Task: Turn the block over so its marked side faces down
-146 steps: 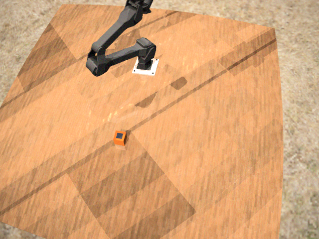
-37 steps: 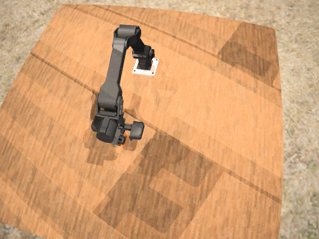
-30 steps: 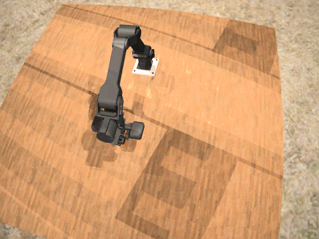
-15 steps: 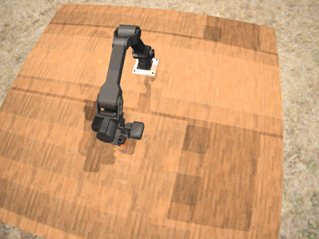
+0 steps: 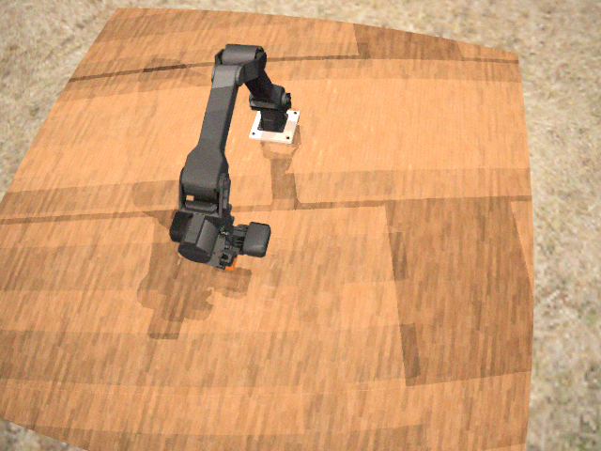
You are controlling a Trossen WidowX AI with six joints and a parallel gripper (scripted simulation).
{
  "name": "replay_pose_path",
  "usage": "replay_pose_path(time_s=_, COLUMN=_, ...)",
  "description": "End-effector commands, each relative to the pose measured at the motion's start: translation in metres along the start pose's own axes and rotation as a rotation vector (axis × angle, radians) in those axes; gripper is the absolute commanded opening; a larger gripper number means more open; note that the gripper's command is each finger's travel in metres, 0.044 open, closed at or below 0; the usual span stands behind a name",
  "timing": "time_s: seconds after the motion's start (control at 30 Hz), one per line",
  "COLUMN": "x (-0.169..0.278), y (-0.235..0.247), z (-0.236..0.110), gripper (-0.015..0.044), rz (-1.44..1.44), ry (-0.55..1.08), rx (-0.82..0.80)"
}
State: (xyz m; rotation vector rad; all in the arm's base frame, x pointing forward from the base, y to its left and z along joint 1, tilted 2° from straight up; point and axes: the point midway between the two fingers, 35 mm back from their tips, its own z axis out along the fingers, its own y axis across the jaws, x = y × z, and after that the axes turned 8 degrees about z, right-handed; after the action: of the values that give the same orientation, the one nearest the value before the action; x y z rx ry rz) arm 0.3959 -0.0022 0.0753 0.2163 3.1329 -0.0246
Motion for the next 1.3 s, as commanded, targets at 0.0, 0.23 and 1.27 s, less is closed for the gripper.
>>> replay_pose_path(time_s=0.0, x=-0.0010, y=-0.0001, z=-0.0049, gripper=0.0000, rz=-0.004, ry=-0.014, rx=0.001)
replay_pose_path(time_s=0.23, x=-0.0033, y=0.0003, z=-0.0014, gripper=0.0000, rz=-0.004, ry=-0.107, rx=-0.013)
replay_pose_path(time_s=1.27, x=0.0035, y=-0.0007, z=0.0035, gripper=0.0000, rz=-0.004, ry=-0.516, rx=-0.071)
